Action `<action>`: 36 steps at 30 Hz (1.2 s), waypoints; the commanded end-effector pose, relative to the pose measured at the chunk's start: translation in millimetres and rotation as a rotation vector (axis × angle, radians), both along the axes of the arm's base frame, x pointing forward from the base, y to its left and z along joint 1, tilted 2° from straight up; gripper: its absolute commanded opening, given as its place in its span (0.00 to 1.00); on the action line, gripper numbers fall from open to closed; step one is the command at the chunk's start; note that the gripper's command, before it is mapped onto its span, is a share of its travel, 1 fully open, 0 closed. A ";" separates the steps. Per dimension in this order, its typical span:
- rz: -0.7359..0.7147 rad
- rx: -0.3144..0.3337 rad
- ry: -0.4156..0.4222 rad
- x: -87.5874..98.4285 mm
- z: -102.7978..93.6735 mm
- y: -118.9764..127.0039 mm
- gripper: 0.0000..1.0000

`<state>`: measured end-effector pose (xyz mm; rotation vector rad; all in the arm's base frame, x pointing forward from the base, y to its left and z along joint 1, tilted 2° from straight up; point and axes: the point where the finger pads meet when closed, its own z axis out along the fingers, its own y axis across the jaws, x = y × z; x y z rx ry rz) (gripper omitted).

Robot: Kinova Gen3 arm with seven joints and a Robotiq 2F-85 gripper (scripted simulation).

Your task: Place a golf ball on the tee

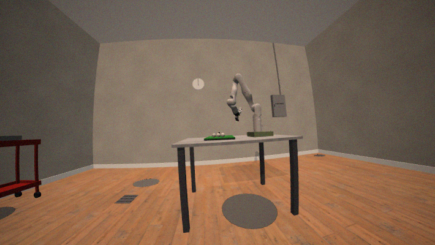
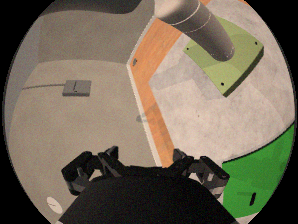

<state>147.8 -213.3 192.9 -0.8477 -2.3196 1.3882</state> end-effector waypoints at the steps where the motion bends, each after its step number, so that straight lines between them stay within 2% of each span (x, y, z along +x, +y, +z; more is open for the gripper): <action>1: 0.000 0.000 -0.001 0.1 0.3 -0.1 1.00; 18: 0.000 0.000 -0.001 0.2 0.1 0.0 1.00; 23: 0.004 0.042 -0.006 8.5 -10.1 7.0 1.00; 27: 0.021 0.129 -0.025 31.0 -29.9 21.9 1.00; 32: 0.071 0.318 -0.076 84.7 -68.6 59.3 1.00; 34: 0.071 0.318 -0.076 84.7 -68.6 59.3 1.00; 36: 0.102 0.410 -0.106 113.3 -84.7 79.9 1.00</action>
